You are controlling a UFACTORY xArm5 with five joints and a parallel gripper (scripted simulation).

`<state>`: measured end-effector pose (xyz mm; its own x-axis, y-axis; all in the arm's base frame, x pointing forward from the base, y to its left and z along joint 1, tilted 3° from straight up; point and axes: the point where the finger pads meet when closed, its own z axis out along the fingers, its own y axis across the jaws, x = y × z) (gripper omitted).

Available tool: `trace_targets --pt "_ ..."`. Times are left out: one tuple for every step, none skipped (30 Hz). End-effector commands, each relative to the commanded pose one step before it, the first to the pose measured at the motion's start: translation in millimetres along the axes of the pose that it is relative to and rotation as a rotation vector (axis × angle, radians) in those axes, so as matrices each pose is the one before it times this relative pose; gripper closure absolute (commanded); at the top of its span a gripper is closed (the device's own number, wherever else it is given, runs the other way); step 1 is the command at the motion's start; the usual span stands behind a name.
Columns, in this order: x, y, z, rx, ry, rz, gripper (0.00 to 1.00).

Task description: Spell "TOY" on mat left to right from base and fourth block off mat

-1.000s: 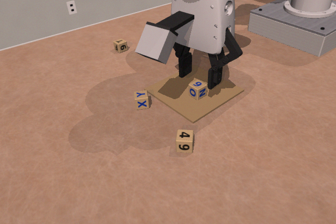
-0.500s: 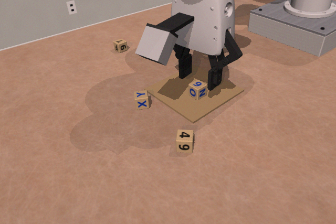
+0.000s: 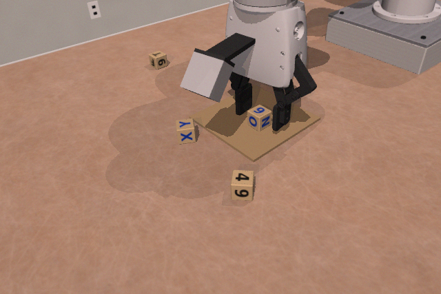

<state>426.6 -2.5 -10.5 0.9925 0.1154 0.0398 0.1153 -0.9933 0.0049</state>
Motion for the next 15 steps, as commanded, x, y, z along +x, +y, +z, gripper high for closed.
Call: trace_targets --pt "1.51 0.16 3.02 -0.00042 0.00358 0.00000 0.37" --pt "-0.01 0.00 0.83 0.00000 0.00000 0.00000 0.37" --pt "-0.01 0.00 0.65 0.00000 0.00000 0.00000 0.37" --pt "-0.01 0.00 0.47 0.00000 0.00000 0.00000 0.37" --pt "0.00 0.00 0.31 0.00000 0.00000 0.00000 0.37" --pt "0.00 0.00 0.17 0.00000 0.00000 0.00000 0.37" --pt "0.00 0.00 0.07 0.00000 0.00000 0.00000 0.37" --pt "0.00 0.00 0.01 0.00000 0.00000 0.00000 0.37" --pt "0.00 0.00 0.00 0.00000 0.00000 0.00000 0.37" --pt "0.00 0.00 0.00 0.00000 0.00000 0.00000 0.37" --pt "0.00 0.00 0.00 0.00000 0.00000 0.00000 0.37" --pt "0.00 0.00 0.00 0.00000 0.00000 0.00000 0.37" --pt "0.00 0.00 0.00 0.00000 0.00000 0.00000 0.37" --pt "0.00 0.00 0.00 0.00000 0.00000 0.00000 0.37" --pt "0.00 0.00 0.00 0.00000 0.00000 0.00000 0.37"
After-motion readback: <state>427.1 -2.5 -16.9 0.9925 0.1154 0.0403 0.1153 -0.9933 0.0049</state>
